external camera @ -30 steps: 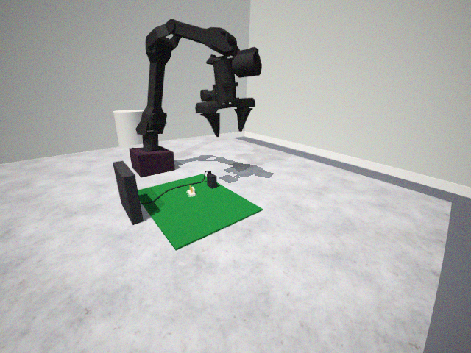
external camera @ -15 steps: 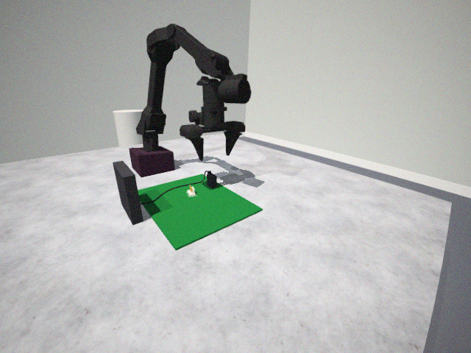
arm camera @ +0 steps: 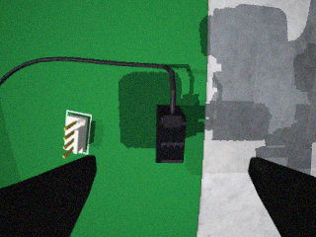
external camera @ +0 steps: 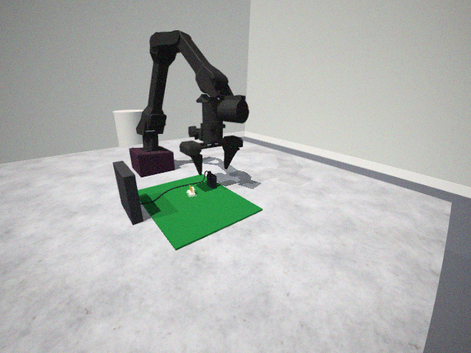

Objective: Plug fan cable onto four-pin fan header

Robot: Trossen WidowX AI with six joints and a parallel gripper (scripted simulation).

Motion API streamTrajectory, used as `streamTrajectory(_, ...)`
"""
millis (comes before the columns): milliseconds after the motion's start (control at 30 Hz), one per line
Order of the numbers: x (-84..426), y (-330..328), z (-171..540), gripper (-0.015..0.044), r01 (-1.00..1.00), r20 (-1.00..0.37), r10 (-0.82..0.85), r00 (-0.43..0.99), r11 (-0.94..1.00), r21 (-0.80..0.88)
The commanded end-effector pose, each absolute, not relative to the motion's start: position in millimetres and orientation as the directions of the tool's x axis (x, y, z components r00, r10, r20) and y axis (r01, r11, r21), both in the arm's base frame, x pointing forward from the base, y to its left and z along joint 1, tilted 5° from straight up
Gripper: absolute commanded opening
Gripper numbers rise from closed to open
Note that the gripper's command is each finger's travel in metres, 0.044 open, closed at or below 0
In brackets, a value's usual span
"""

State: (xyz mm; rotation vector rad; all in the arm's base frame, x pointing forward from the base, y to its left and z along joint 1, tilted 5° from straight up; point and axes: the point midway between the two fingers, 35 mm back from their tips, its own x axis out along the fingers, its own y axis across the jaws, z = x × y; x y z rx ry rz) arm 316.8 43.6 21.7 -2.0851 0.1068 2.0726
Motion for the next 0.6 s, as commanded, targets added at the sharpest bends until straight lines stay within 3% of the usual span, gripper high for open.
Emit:
streamTrajectory(0,315.9,43.4,13.7,0.0440,-0.195,-0.996,0.084,0.011,-0.977,-0.084)
streamTrajectory(567,315.7,45.7,-13.9,0.0440,-0.195,-0.996,0.084,0.010,-0.977,-0.084)
